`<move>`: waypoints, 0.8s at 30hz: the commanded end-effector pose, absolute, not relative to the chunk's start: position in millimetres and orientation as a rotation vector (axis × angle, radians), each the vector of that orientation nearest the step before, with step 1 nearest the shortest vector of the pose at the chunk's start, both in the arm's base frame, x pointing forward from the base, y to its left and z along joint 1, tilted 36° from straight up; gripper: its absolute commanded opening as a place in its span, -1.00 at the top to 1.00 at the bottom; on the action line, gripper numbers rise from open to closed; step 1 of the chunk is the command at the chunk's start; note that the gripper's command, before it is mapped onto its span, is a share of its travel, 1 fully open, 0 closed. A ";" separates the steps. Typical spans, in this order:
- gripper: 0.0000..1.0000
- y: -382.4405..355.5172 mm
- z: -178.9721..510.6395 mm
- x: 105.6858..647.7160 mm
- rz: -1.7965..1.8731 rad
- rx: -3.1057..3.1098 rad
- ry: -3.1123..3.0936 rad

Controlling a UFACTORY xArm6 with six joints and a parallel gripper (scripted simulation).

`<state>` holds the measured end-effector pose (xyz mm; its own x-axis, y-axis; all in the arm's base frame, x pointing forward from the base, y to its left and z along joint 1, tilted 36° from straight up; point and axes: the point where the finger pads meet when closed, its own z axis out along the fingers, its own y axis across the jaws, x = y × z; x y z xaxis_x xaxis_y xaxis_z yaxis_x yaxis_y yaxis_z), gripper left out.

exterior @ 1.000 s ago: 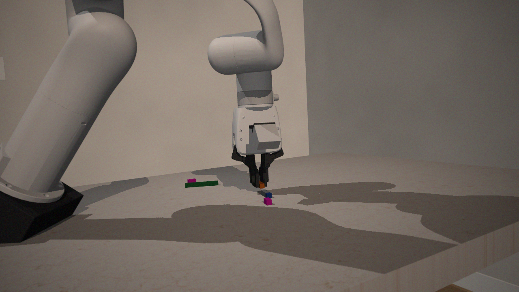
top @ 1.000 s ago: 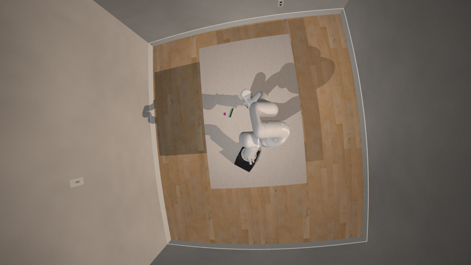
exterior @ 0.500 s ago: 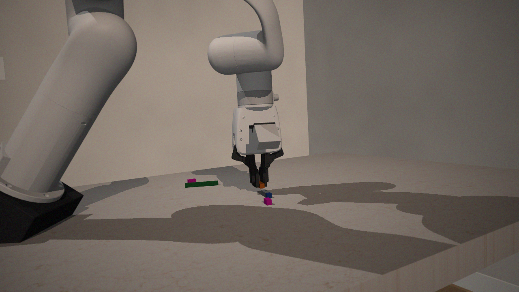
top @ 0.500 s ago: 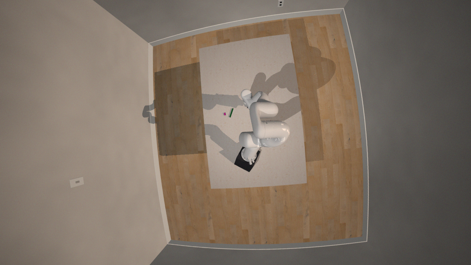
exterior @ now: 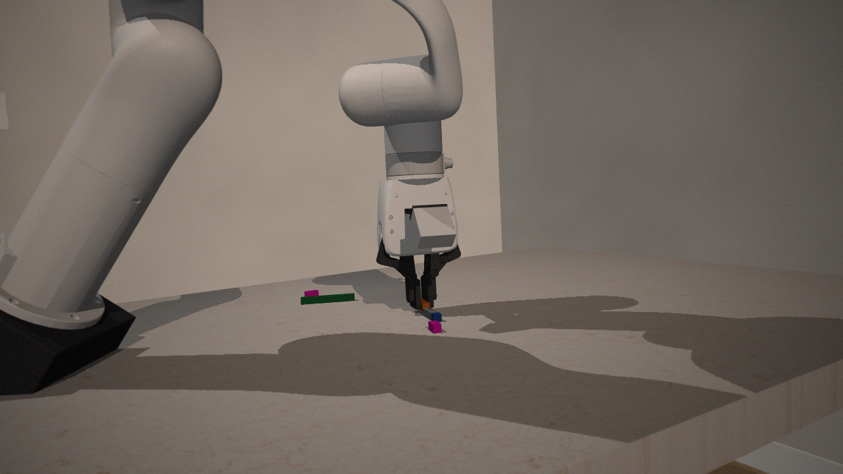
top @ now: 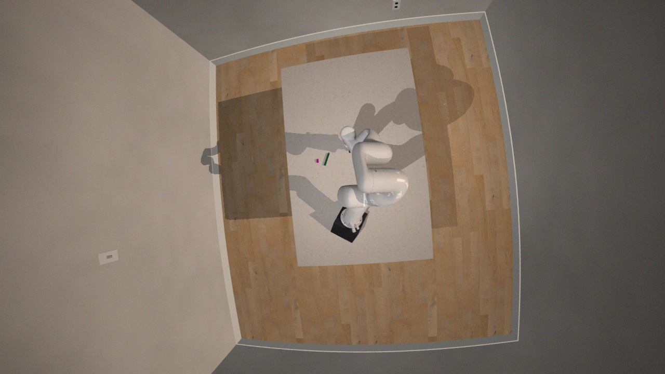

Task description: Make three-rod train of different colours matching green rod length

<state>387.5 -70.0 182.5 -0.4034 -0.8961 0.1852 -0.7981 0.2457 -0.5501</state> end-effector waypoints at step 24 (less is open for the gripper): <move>0.92 -71.9 179.2 390.8 -0.877 -1.609 2.340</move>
